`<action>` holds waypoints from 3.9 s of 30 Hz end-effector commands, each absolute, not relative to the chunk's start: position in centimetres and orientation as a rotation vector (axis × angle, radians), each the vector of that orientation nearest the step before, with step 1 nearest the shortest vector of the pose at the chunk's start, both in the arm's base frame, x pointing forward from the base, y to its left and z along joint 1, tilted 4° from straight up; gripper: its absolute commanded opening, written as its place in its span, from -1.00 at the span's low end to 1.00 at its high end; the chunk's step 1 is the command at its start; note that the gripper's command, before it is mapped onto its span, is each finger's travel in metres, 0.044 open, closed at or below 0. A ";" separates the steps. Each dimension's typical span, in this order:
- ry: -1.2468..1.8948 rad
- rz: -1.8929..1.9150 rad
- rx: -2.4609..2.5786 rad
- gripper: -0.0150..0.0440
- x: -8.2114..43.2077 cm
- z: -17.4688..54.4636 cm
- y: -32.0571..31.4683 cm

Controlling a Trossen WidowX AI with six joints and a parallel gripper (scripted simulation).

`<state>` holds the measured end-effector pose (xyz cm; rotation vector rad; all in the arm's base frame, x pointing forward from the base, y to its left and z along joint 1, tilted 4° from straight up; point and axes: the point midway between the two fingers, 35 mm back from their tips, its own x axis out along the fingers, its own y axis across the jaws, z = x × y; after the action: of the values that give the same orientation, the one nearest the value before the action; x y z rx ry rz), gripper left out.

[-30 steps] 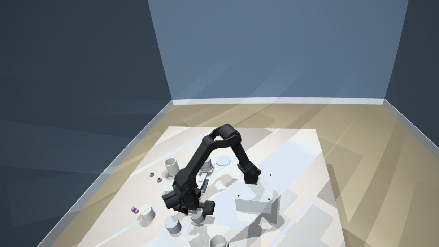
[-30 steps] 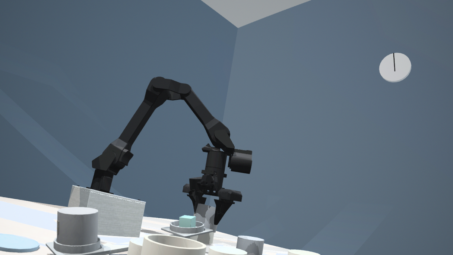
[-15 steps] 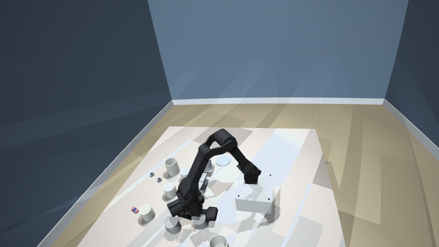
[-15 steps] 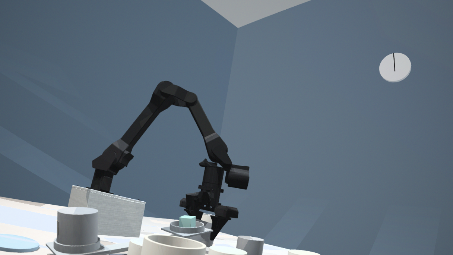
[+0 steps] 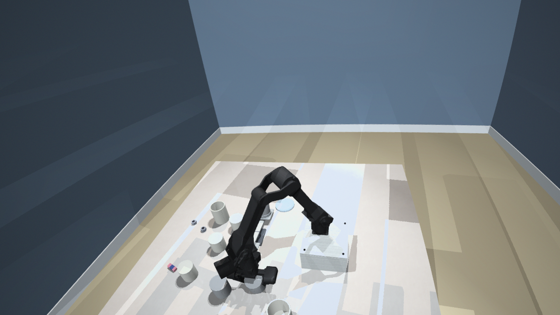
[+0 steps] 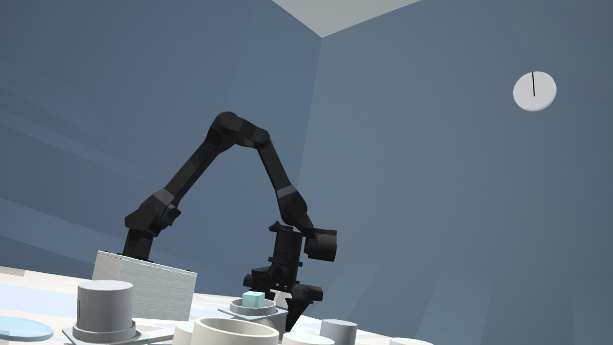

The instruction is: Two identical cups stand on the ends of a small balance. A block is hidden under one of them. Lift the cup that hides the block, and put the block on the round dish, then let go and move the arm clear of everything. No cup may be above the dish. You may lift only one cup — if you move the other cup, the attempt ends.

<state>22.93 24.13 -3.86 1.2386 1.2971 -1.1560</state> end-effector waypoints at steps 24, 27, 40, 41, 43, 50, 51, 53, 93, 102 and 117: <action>1.302 -1.148 1.241 0.82 23.2 1.7 23.6; 1.318 -1.117 1.227 0.56 23.8 2.3 23.0; 1.427 -0.854 0.951 0.39 29.7 5.3 11.7; 1.434 -0.836 0.932 0.39 29.9 5.5 10.9; 1.440 -0.822 0.916 0.39 30.1 5.7 10.2; 1.440 -0.822 0.916 0.39 30.1 5.6 10.2; 1.440 -0.822 0.916 0.39 30.1 5.2 10.2; 1.440 -0.822 0.916 0.39 30.0 4.3 10.3; 1.440 -0.822 0.916 -0.08 30.0 0.5 10.6; 1.440 -0.821 0.916 -0.49 30.4 4.1 10.4; 1.431 -0.820 0.919 -0.49 30.8 9.6 8.6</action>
<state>30.35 9.63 9.70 0.9187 1.4371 -0.8158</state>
